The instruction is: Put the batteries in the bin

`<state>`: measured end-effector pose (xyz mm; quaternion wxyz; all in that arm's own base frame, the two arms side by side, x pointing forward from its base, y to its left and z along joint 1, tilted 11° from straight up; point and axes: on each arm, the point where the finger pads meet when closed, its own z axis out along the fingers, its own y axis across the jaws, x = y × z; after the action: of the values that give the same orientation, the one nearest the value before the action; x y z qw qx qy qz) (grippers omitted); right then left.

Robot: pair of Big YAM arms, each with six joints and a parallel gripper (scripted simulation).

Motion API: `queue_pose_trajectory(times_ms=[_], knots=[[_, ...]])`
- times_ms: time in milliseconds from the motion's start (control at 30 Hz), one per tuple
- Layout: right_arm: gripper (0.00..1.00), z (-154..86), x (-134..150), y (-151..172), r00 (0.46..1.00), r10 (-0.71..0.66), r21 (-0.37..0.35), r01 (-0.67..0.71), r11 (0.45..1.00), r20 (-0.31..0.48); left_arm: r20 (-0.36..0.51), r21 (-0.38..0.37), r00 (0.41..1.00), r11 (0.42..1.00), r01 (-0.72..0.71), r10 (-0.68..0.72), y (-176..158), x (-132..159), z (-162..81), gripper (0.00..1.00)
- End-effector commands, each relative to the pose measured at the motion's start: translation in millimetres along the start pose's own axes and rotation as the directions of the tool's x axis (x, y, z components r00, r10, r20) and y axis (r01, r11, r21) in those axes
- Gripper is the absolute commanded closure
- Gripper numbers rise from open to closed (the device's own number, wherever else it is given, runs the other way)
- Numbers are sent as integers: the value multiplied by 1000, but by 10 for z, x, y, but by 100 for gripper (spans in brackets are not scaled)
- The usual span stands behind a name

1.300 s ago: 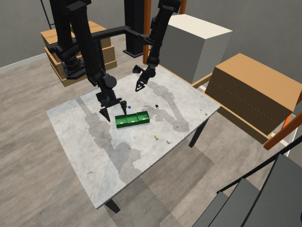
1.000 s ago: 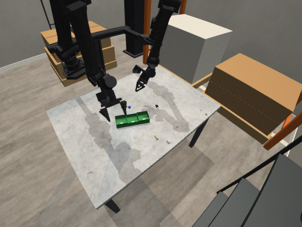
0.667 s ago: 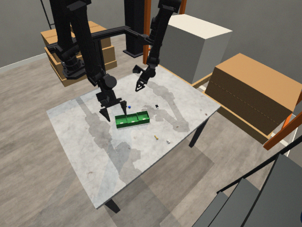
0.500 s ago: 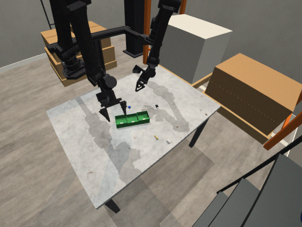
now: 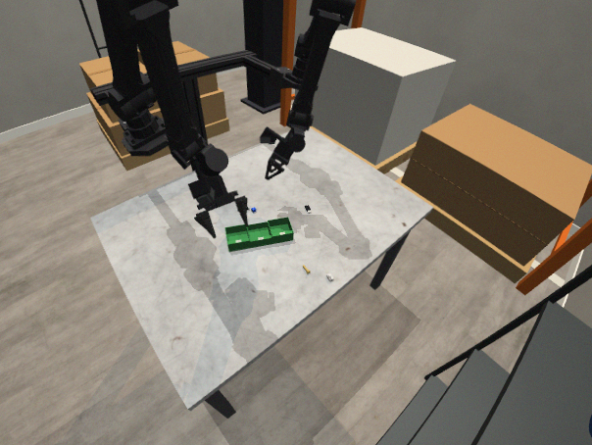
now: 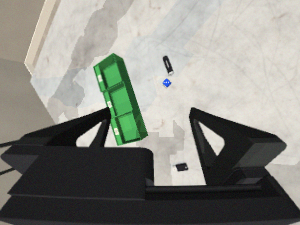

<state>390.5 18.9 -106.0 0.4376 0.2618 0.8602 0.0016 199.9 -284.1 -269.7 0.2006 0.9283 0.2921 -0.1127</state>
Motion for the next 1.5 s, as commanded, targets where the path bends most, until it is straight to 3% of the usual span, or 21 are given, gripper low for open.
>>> queue_pose_trajectory(times_ms=[0, 467, 933, 1467], knots=[[0, -75, -66, 57, 1000, -31, -22, 31, 999, 6, 0, -5, 1000, 1000, -3, 3, 24, -5, -9, 0], [0, -220, 11, 97, 984, -178, -89, 174, 981, -31, 0, -5, 1000, 1000, -3, 3, 24, -5, -9, 0], [0, -457, 134, 149, 919, -391, -206, 374, 904, -47, 0, -5, 1000, 1000, -3, 3, 24, -5, -9, 0], [0, -809, 309, 203, 772, -635, -364, 595, 717, 10, 0, -5, 1000, 1000, -3, 3, 24, -5, -9, 0]])
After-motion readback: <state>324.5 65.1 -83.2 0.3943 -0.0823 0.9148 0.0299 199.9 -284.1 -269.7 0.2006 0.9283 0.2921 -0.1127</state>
